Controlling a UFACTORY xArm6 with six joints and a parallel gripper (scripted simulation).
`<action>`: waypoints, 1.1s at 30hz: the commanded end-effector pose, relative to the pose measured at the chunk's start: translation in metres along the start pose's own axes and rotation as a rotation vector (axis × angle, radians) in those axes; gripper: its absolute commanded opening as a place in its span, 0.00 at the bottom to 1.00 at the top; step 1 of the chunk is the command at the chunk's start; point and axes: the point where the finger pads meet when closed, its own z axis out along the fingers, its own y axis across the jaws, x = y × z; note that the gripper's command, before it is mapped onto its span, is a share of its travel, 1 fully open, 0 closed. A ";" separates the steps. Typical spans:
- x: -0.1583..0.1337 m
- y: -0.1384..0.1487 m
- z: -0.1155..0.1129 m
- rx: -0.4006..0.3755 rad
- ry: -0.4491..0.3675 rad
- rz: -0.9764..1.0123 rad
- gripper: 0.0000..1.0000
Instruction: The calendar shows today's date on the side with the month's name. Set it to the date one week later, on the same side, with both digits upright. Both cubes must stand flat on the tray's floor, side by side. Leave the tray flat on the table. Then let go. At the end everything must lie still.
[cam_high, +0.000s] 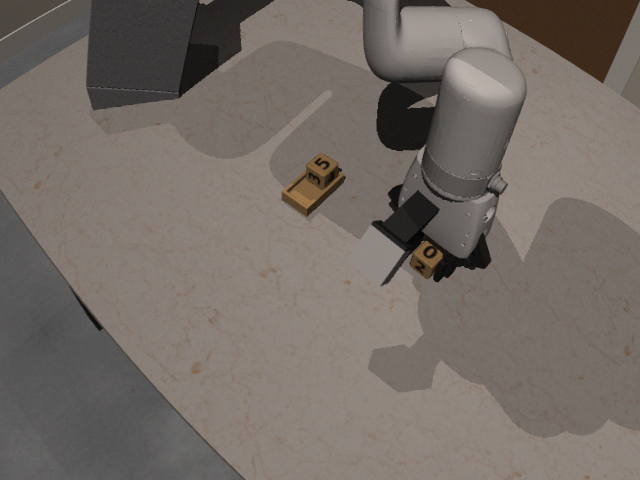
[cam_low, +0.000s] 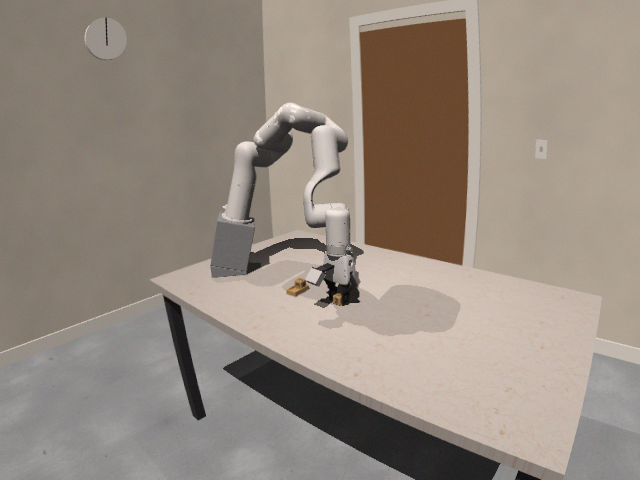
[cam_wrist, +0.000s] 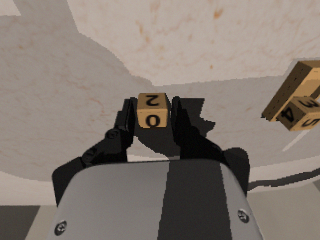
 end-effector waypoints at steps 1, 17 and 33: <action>0.000 -0.002 -0.001 0.004 0.000 0.000 0.47; 0.000 -0.002 -0.001 0.004 0.000 0.000 0.27; 0.000 -0.002 -0.001 0.004 0.000 0.000 0.27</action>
